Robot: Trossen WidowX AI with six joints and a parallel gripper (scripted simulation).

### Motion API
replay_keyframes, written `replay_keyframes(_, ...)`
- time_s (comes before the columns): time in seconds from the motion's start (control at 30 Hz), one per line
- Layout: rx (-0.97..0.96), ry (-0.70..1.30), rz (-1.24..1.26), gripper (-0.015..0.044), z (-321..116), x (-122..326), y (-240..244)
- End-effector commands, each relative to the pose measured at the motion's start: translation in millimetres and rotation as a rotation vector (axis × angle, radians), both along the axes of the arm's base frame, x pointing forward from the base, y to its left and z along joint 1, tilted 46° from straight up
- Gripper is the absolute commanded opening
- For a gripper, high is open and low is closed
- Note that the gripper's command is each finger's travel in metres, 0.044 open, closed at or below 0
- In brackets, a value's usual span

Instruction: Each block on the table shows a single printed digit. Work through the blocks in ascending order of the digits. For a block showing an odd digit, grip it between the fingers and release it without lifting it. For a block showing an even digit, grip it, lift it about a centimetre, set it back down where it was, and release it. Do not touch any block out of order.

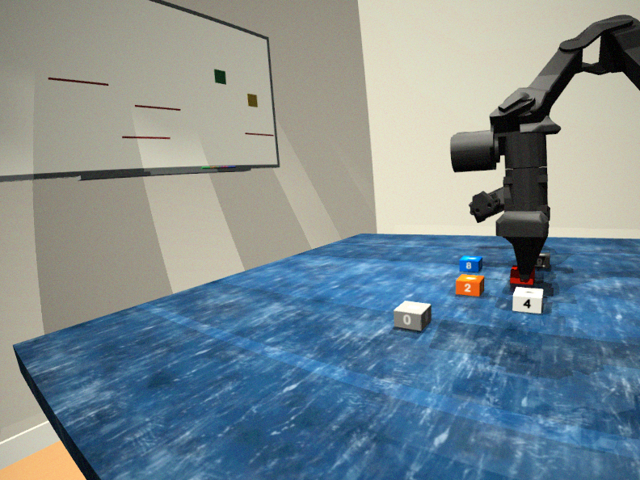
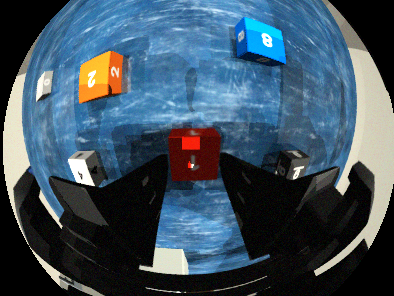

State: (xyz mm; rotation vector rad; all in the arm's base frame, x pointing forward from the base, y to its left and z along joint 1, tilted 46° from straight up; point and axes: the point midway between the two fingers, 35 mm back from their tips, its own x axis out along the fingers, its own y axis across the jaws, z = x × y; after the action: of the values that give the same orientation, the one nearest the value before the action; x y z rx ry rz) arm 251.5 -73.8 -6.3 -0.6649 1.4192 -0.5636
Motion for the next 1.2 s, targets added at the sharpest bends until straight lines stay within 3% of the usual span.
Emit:
replay_keyframes(0.0, -0.003, 0.001, 0.003, 0.0120, 0.0, 0.0, -0.4)
replay_keyframes(0.87, -0.003, 0.001, 0.003, 0.0120, 0.0, 0.0, -0.4)
replay_keyframes(1.17, -0.003, 0.001, 0.003, 0.0356, 0.0, 0.0, -0.4)
